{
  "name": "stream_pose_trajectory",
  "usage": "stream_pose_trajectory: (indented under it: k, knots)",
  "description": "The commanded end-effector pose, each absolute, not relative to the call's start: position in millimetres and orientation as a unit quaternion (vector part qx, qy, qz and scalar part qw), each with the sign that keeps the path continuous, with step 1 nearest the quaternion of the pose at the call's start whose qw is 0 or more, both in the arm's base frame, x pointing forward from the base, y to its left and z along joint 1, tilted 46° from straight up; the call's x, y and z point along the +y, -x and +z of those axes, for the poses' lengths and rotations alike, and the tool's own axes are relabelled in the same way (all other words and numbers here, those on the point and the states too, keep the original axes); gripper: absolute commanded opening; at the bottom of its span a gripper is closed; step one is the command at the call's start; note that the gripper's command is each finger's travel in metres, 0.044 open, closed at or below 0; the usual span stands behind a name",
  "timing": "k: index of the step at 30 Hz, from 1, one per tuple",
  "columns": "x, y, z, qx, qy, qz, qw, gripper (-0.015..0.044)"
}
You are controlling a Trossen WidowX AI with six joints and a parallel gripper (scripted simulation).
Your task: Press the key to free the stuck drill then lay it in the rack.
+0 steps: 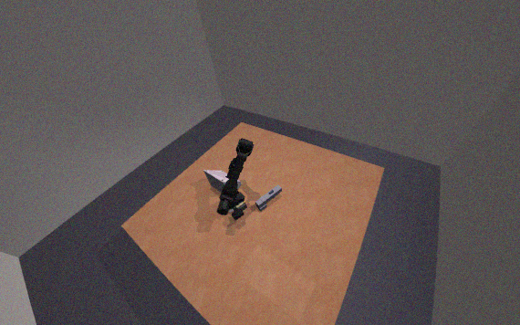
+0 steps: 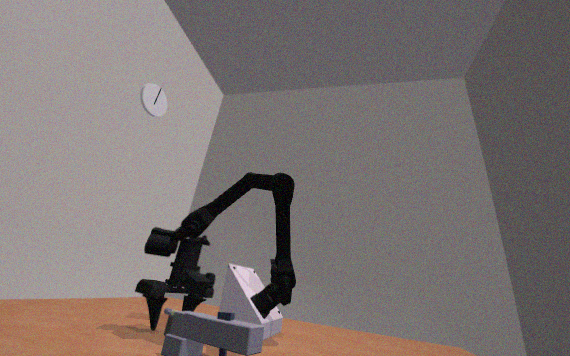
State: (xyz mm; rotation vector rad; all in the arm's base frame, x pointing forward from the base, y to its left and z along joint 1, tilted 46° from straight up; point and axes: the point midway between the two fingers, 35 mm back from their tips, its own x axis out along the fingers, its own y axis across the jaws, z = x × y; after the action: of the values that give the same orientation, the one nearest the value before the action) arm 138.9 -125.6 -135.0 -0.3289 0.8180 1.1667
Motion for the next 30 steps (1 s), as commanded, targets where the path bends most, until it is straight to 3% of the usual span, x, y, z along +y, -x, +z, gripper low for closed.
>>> stream_pose_trajectory:
  k: [1,20,30]
  knots:
    - [-127.4,-138.3,-133.1,0.374,0.15,0.533,0.744,0.044]
    - [-176.8,-126.5,-85.7,0.381,0.142,0.526,0.747,0.044]
    - [-246.3,-6.8,-101.4,0.675,-0.15,0.181,0.7,0.044]
